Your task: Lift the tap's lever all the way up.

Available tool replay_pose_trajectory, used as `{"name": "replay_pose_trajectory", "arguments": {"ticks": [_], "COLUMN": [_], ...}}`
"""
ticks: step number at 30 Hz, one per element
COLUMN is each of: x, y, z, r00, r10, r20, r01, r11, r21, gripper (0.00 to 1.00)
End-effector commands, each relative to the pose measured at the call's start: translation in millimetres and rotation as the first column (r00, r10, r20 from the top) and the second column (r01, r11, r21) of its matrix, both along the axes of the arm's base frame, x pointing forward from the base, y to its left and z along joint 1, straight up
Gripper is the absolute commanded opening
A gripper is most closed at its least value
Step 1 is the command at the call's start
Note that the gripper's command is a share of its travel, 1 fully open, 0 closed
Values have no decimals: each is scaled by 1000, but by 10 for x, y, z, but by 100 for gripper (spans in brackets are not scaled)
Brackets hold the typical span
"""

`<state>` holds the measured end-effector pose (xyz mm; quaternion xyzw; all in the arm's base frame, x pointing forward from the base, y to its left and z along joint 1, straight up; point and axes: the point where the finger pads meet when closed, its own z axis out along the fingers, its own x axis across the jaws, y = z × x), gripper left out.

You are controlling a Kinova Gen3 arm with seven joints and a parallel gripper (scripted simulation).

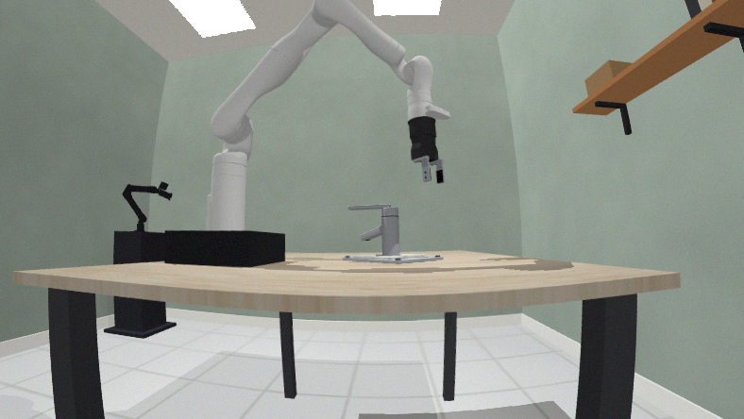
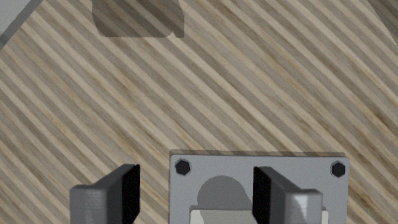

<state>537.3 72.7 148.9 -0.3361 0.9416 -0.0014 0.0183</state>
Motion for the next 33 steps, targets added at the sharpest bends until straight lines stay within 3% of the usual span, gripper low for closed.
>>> {"name": "replay_pose_trajectory", "arguments": {"ticks": [1, 5, 7, 10, 21, 33], "x": [-313, -638, -638, -1008, -1898, -2128], "y": [265, 467, 467, 642, 852, 859], "z": [86, 131, 131, 162, 157, 138], "r00": [994, 979, 979, 951, 846, 812], "r10": [105, 204, 204, 309, 532, 583], "r20": [3, -1, -1, -5, -26, -34], "r01": [-105, -204, -204, -309, -532, -584], "r11": [994, 979, 979, 951, 847, 812], "r21": [15, 20, 20, 20, -1, -10], "gripper": [100, 100, 100, 100, 100, 100]}}
